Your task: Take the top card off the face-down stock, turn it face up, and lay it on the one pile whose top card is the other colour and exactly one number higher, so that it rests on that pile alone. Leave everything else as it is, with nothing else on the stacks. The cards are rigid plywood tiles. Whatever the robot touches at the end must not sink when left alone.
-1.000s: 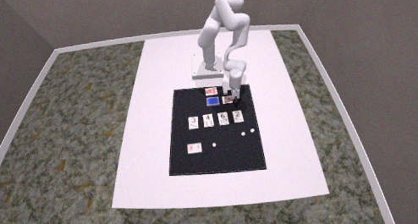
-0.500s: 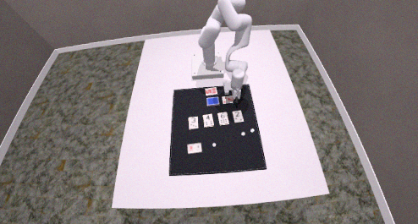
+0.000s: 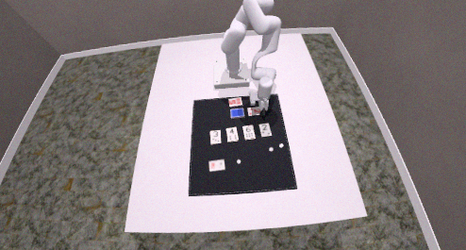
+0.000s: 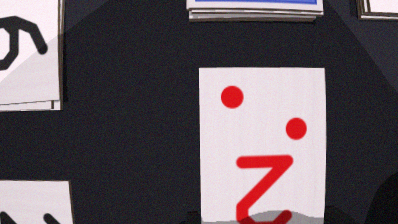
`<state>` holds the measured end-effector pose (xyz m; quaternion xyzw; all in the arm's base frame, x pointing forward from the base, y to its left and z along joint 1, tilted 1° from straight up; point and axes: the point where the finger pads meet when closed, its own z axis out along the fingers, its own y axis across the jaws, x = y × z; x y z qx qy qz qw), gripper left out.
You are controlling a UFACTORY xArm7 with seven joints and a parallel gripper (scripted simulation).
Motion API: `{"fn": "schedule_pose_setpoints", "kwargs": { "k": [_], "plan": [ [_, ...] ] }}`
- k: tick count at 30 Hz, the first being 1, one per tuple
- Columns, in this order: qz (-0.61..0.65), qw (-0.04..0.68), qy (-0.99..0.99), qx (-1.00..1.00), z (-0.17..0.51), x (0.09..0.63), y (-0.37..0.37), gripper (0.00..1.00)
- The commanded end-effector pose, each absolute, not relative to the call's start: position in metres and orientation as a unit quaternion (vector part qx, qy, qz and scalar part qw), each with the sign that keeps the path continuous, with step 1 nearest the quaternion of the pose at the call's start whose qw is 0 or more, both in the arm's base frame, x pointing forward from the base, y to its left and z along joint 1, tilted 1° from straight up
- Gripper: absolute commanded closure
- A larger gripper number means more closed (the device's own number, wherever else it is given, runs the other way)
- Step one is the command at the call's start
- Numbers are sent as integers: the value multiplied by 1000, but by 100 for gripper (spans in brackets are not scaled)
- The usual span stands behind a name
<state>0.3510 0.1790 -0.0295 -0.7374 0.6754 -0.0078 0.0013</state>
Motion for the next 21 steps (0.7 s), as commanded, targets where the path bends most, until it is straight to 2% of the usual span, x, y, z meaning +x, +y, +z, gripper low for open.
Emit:
{"fn": "schedule_pose_setpoints", "kwargs": {
  "k": [1, 4, 5, 21],
  "plan": [
    [-8, 3, 675, -737, -29, 352, 180, 26],
    [-8, 3, 675, -737, -29, 352, 180, 26],
    [-8, 3, 675, -737, -29, 352, 180, 13],
    [-8, 3, 675, -737, -29, 352, 180, 13]
  ]
}}
